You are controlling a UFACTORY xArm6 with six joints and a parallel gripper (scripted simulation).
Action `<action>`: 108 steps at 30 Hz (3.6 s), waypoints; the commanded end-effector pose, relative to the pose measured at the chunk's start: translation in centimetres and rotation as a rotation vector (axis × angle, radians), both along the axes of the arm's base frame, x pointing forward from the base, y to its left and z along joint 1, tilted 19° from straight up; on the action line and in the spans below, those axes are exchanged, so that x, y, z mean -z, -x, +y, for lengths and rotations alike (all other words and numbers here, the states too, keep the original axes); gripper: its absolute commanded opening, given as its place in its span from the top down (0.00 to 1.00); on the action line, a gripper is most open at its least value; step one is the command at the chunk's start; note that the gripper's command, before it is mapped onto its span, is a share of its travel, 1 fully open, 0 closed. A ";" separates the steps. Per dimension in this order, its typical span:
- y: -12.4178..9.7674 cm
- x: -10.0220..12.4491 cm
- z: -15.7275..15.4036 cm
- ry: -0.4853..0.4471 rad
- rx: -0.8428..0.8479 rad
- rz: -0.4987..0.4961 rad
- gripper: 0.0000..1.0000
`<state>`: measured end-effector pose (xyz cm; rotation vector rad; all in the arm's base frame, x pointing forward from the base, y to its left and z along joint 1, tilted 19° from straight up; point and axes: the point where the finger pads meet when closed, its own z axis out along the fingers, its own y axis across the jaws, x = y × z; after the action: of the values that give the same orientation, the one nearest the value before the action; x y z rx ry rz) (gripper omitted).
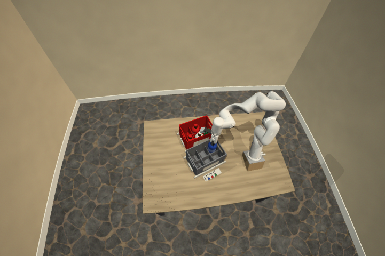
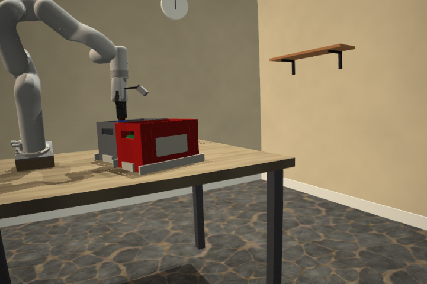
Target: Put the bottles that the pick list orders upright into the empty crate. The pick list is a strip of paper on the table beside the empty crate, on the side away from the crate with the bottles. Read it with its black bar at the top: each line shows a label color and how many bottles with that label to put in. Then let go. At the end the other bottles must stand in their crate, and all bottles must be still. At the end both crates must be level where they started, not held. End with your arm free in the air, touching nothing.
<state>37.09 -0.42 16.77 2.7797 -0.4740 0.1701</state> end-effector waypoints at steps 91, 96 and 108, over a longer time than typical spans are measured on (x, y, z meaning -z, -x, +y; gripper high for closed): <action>-0.4 3.3 -1.1 -0.001 -0.001 -0.004 1.00; -0.4 3.4 -1.2 -0.001 -0.001 -0.004 1.00; -0.4 4.0 -1.4 -0.001 -0.001 -0.004 1.00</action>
<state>37.33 -1.79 12.82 2.7796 -0.4740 0.1696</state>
